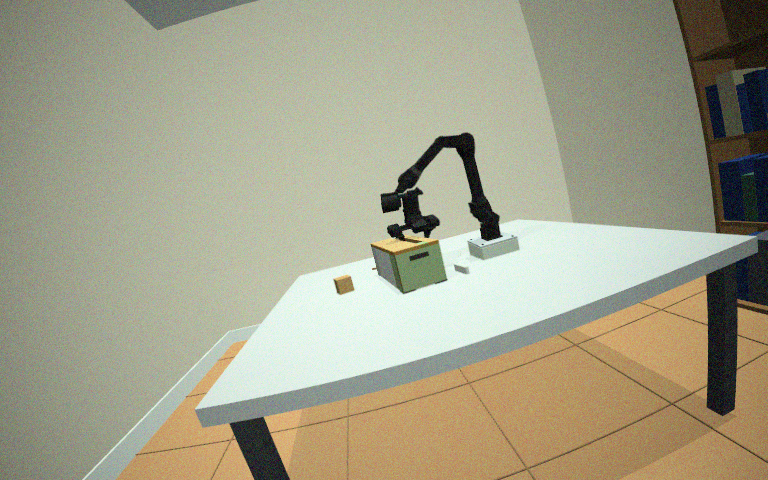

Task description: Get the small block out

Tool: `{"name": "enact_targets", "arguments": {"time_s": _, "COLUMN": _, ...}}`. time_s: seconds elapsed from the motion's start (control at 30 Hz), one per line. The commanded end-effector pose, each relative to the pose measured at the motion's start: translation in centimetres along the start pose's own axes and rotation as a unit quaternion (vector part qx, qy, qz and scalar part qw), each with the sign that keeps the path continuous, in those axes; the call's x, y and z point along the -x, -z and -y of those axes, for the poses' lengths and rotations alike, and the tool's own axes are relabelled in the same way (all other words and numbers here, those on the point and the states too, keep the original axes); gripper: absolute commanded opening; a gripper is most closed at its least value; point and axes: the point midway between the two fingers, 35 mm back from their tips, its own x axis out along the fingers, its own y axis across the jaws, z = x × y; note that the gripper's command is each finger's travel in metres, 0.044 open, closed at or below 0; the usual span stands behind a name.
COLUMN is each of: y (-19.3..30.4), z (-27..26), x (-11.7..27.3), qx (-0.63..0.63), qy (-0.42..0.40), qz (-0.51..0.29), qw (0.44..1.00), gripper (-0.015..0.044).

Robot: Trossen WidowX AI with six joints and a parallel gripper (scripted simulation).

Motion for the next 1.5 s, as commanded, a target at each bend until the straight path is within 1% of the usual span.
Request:
{"name": "enact_targets", "arguments": {"time_s": 0.0, "y": 0.9, "z": 0.0, "x": -0.4, "qx": 0.002, "qy": 0.0, "qz": 0.0, "qw": 1.0, "gripper": 0.04}}
{"name": "enact_targets", "arguments": {"time_s": 0.73, "y": 5.7, "z": 0.0, "x": -2.0, "qx": 0.002, "qy": 0.0, "qz": -0.002, "qw": 1.0, "gripper": 0.04}}
{"name": "enact_targets", "arguments": {"time_s": 0.83, "y": 6.2, "z": 0.1, "x": -0.8, "qx": 0.001, "qy": 0.0, "qz": -0.002, "qw": 1.0, "gripper": 0.04}}
{"name": "enact_targets", "arguments": {"time_s": 1.0, "y": 7.5, "z": -0.2, "x": 3.7, "qx": -0.001, "qy": -0.003, "qz": -0.003, "qw": 1.0, "gripper": 0.04}}
{"name": "enact_targets", "arguments": {"time_s": 1.17, "y": 7.5, "z": 0.0, "x": 3.6, "qx": -0.005, "qy": 0.001, "qz": -0.005, "qw": 1.0, "gripper": 0.04}}
{"name": "enact_targets", "arguments": {"time_s": 1.2, "y": 7.6, "z": -0.1, "x": 3.7, "qx": -0.014, "qy": 0.004, "qz": -0.002, "qw": 1.0, "gripper": 0.0374}}
{"name": "enact_targets", "arguments": {"time_s": 1.23, "y": 7.8, "z": -0.3, "x": 4.1, "qx": -0.042, "qy": 0.012, "qz": 0.005, "qw": 0.999, "gripper": 0.0348}}
{"name": "enact_targets", "arguments": {"time_s": 1.3, "y": 8.0, "z": -0.6, "x": 4.3, "qx": -0.144, "qy": 0.018, "qz": 0.021, "qw": 0.989, "gripper": 0.0295}}
{"name": "enact_targets", "arguments": {"time_s": 1.37, "y": 8.2, "z": -0.8, "x": 4.2, "qx": -0.253, "qy": 0.018, "qz": 0.034, "qw": 0.967, "gripper": 0.0285}}
{"name": "enact_targets", "arguments": {"time_s": 1.47, "y": 8.6, "z": -1.2, "x": 4.0, "qx": -0.409, "qy": 0.014, "qz": 0.054, "qw": 0.911, "gripper": 0.0285}}
